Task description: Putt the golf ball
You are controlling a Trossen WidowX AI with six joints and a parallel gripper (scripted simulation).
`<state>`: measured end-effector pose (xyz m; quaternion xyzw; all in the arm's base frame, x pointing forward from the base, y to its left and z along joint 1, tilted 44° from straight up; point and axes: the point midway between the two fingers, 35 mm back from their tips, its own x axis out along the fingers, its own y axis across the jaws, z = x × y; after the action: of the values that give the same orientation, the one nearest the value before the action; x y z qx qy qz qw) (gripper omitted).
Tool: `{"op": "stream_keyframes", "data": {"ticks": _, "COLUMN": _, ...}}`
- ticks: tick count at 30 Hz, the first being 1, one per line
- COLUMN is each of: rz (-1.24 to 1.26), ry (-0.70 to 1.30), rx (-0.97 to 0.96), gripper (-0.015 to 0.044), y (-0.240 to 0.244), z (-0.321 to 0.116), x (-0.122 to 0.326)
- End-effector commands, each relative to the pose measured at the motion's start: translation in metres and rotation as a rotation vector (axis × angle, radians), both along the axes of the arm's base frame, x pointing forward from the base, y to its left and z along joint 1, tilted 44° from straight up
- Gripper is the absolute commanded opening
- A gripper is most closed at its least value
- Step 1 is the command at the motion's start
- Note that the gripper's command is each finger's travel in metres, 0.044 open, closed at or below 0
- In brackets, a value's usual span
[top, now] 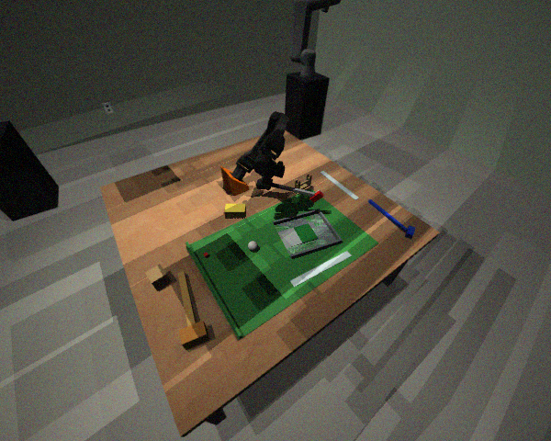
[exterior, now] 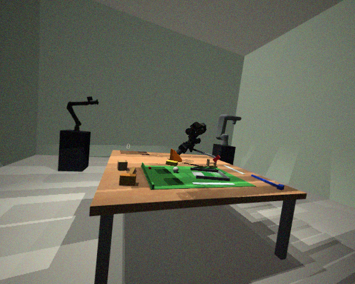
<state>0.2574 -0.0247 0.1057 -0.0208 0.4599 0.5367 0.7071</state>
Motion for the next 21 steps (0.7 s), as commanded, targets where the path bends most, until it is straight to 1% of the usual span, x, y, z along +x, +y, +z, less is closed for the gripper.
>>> {"op": "stream_keyframes", "data": {"ticks": 1, "rz": -0.085, "ry": 0.082, "rx": -0.022, "gripper": 0.0, "y": -0.021, "z": -0.014, "x": 0.003}}
{"op": "stream_keyframes", "data": {"ticks": 11, "rz": -0.315, "ry": 0.314, "rx": -0.068, "gripper": 0.0, "y": -0.077, "z": -0.058, "x": -0.001}}
{"op": "stream_keyframes", "data": {"ticks": 21, "rz": -0.533, "ry": 0.567, "rx": -0.09, "gripper": 0.0, "y": -0.124, "z": -0.102, "x": -0.02}}
